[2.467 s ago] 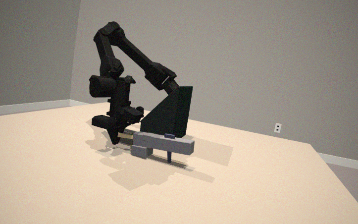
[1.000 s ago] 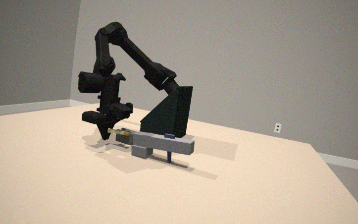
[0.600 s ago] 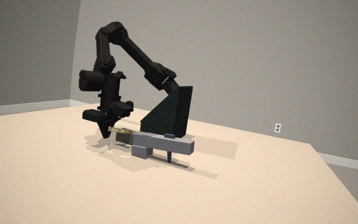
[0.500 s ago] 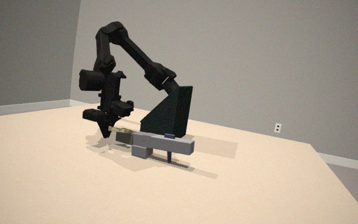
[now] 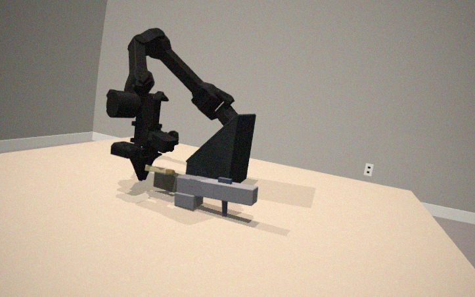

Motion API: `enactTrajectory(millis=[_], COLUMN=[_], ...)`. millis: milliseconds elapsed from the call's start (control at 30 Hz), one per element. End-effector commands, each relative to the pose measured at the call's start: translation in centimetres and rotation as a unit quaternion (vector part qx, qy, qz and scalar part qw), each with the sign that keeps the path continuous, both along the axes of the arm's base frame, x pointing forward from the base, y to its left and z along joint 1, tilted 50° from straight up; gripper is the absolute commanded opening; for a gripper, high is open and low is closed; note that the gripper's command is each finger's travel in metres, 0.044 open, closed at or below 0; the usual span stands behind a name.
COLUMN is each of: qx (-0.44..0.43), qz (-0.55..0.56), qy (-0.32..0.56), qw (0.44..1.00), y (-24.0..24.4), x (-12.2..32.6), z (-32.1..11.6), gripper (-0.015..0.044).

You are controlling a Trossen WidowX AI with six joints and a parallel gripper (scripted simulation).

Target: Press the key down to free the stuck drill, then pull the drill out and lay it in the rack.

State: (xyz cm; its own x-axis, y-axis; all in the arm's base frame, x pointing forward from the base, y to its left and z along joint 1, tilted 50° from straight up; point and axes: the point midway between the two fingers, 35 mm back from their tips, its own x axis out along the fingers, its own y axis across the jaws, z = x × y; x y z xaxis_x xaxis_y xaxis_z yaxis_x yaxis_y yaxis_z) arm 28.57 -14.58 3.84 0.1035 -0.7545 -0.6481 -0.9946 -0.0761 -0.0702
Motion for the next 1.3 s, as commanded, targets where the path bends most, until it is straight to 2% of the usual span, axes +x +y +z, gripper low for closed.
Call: enactTrajectory(millis=[0,1267], qx=[-0.001,-0.001], qz=[0.001,0.001], qy=[-0.002,-0.002], qw=[1.000,1.000], y=[0.2,1.6], x=[0.0,-0.2], z=[0.2,1.2], gripper=[0.0000,0.0000])
